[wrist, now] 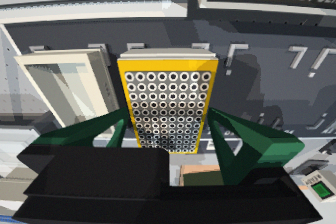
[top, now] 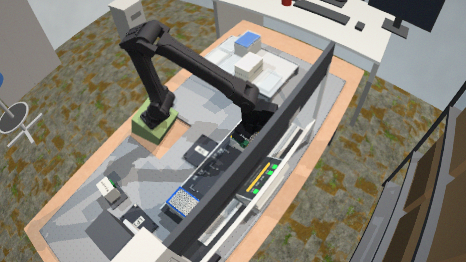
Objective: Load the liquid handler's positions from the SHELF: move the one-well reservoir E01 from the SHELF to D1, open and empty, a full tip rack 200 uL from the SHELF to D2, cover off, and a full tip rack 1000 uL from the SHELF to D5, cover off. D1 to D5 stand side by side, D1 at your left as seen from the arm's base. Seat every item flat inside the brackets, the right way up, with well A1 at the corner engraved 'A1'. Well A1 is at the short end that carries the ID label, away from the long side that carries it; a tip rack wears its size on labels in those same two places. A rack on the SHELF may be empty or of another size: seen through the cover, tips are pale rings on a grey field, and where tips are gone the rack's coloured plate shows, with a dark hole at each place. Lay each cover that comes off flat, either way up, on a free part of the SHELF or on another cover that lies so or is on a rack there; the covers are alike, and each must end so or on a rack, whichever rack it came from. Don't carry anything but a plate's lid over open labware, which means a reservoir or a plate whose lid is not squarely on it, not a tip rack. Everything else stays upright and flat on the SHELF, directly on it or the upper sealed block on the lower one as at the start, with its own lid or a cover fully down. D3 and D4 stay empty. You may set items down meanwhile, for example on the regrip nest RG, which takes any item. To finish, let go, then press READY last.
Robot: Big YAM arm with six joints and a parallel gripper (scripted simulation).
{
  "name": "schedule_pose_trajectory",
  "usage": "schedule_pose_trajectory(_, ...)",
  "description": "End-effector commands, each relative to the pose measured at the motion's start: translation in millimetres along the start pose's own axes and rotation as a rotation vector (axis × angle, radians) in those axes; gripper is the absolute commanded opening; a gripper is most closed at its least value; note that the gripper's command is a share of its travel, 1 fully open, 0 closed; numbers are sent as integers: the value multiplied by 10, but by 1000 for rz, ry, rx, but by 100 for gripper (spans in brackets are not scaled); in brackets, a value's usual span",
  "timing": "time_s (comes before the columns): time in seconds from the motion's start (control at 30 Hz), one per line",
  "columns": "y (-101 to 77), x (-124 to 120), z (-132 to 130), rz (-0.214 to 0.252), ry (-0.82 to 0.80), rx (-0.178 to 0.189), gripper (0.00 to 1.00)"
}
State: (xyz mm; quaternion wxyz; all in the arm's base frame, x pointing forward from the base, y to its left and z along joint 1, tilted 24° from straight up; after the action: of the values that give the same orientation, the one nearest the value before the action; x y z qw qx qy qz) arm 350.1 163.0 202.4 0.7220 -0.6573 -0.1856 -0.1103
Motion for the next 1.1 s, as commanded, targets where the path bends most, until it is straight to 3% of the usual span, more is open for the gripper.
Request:
schedule_pose_trajectory(0.0,-233,193,81,-49,1,20,100)
schedule_pose_trajectory(0.07,-215,138,54,-39,3,15,100)
schedule_pose_trajectory(0.1,-308,205,80,-59,5,23,100)
schedule_pose_trajectory(0.37,-459,211,85,-63,9,24,100)
schedule_pose_trajectory(0.47,-424,145,71,-40,6,16,100)
schedule_pose_trajectory(0.53,-545,210,75,-64,11,23,100)
schedule_pose_trajectory(0.63,-530,207,75,-56,10,20,100)
schedule_pose_trajectory(1.07,-777,185,65,-61,11,23,100)
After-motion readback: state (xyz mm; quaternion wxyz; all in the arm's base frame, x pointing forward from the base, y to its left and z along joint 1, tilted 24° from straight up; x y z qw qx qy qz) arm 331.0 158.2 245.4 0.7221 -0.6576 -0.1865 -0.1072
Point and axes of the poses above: the point where the finger pads meet when closed, its own y axis out along the fingers, its own z axis across the jaws, x = y × z, the point moved 2 cm from there along -y, back along the fingers, and after that the axes turned 2 degrees about -y, right-handed, at the moved point
